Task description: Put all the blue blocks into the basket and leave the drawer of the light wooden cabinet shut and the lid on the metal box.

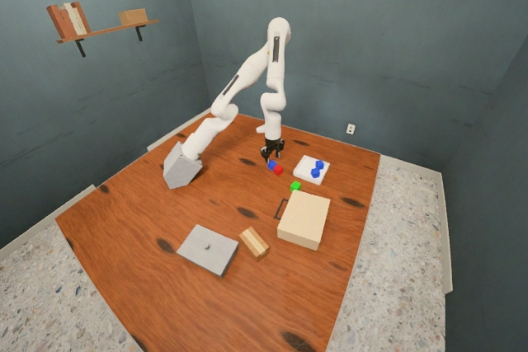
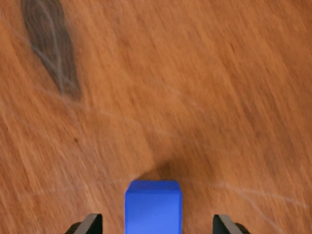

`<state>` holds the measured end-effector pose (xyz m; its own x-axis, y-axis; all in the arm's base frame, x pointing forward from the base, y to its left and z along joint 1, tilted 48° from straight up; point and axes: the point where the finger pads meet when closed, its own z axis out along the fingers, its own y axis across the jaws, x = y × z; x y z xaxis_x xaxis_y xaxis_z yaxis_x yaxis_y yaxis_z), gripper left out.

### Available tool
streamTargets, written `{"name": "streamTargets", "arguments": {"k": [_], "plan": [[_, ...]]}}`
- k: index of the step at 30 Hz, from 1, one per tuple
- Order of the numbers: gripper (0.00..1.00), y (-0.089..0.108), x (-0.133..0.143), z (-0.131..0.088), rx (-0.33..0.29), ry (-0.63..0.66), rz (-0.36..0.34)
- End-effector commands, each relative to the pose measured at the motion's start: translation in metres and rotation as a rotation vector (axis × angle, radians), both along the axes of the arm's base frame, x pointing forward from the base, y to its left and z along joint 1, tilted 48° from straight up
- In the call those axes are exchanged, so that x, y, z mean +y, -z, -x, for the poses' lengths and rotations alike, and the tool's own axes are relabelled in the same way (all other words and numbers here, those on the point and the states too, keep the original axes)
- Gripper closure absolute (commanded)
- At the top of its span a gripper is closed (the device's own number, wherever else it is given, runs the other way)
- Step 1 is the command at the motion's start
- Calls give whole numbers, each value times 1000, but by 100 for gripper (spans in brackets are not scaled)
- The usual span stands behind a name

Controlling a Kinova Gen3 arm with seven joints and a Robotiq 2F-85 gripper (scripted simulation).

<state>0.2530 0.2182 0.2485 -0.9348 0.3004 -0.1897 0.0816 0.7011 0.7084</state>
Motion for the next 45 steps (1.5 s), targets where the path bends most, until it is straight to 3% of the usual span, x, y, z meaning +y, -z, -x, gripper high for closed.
{"name": "streamTargets", "arguments": {"k": [1,45], "plan": [[31,2,0,0,0,1,2],[31,3,-3,-2,-5,5,6]]}}
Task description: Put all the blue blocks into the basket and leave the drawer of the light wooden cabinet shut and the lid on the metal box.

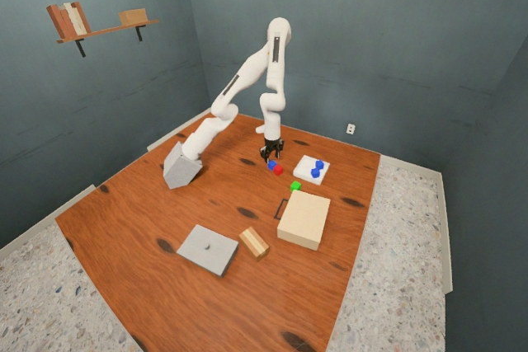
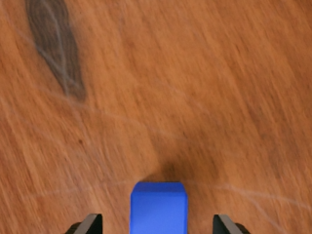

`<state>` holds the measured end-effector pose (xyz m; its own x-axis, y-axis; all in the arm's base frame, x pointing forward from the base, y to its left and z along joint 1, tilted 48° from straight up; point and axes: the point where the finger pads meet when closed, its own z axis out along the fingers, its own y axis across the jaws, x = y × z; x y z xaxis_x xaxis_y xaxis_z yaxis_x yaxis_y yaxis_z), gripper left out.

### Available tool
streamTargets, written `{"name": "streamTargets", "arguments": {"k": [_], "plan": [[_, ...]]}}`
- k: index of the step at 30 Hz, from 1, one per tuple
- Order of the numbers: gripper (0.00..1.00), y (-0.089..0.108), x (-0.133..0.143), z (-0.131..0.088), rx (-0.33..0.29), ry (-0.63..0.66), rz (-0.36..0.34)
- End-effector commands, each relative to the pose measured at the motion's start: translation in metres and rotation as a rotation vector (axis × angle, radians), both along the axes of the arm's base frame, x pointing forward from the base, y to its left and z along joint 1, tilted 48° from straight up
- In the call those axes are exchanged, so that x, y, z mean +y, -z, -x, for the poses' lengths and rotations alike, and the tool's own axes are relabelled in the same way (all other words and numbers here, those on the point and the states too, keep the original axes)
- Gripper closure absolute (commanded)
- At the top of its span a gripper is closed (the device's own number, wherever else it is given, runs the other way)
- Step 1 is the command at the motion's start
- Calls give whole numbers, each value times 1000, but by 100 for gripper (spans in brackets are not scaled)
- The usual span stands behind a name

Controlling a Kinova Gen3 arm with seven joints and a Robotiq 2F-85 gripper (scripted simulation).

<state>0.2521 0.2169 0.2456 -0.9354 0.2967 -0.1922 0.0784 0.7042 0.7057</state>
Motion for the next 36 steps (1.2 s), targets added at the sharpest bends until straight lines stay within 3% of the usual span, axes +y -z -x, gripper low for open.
{"name": "streamTargets", "arguments": {"k": [1,36], "plan": [[31,0,-2,-3,-4,8,2],[31,5,5,-9,-15,4,-18]]}}
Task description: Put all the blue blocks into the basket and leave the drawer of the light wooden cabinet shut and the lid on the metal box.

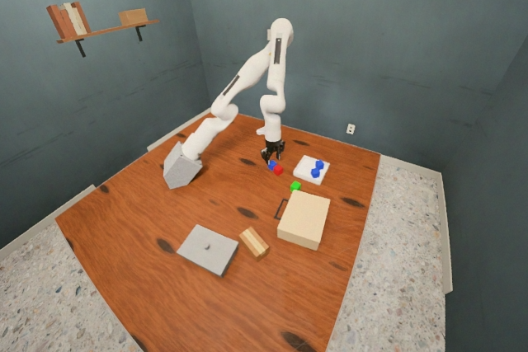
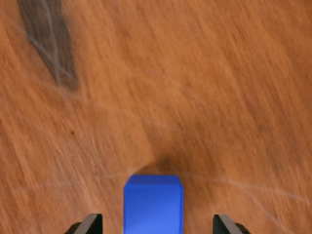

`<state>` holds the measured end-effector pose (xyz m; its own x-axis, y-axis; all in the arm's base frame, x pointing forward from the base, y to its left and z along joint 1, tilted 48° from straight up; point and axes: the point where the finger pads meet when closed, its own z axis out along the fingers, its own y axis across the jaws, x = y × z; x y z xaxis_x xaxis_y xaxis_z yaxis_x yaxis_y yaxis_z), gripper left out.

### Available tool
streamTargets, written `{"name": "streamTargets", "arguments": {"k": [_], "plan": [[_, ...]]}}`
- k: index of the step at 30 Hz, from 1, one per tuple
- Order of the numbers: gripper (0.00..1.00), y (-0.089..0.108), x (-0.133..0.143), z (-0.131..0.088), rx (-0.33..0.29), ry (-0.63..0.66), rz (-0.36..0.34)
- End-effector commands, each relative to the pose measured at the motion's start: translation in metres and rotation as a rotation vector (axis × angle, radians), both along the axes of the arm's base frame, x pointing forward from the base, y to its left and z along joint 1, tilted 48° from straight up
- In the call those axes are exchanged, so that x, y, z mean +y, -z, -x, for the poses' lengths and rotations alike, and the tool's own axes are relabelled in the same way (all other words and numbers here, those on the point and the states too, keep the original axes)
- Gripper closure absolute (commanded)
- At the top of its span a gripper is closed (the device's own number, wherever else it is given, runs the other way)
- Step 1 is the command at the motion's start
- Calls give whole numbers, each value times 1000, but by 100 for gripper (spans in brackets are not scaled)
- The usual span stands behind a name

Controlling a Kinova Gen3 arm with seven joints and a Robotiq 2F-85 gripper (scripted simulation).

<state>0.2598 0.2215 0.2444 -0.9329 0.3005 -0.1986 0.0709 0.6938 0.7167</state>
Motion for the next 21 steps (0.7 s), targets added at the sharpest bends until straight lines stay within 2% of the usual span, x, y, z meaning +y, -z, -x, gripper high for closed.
{"name": "streamTargets", "arguments": {"k": [1,21], "plan": [[31,4,0,-1,-3,3,-4],[31,26,15,-11,10,6,17]]}}
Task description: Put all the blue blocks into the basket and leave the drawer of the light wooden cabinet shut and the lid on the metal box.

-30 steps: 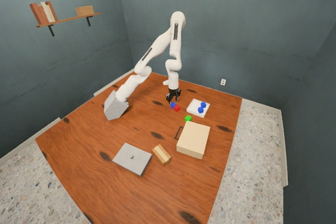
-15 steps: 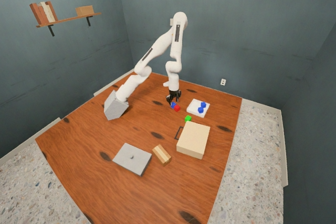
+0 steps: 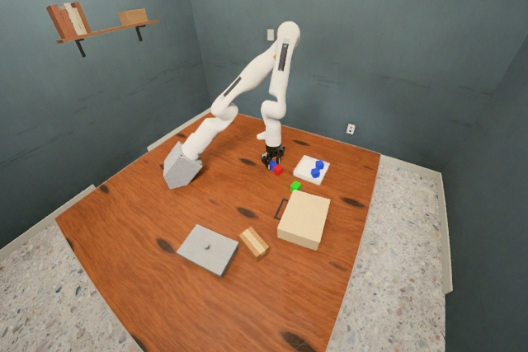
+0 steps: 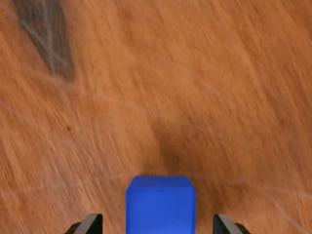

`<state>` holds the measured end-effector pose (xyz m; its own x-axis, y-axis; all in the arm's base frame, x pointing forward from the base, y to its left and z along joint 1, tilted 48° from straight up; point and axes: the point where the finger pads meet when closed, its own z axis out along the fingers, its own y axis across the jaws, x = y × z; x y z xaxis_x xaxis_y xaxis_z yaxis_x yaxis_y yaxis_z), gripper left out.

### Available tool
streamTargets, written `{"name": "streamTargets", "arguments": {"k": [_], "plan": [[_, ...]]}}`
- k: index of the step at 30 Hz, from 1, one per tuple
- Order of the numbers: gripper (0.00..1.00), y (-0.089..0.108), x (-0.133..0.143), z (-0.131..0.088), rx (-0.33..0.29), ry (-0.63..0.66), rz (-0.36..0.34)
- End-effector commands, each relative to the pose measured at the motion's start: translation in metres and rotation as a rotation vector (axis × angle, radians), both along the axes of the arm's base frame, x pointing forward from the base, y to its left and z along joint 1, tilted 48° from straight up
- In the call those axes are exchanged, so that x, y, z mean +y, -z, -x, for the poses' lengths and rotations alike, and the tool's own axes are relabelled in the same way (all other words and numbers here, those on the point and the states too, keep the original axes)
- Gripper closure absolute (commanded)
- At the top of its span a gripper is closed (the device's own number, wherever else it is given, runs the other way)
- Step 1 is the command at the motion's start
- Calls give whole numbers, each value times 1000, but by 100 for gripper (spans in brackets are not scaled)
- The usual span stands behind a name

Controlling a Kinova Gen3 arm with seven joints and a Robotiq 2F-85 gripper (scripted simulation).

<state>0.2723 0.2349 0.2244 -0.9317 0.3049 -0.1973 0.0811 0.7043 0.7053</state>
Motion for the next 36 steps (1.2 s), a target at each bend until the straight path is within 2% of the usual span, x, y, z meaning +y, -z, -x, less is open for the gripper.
{"name": "streamTargets", "arguments": {"k": [1,36], "plan": [[31,6,2,1,3,-2,1],[31,14,9,-2,6,-6,3]]}}
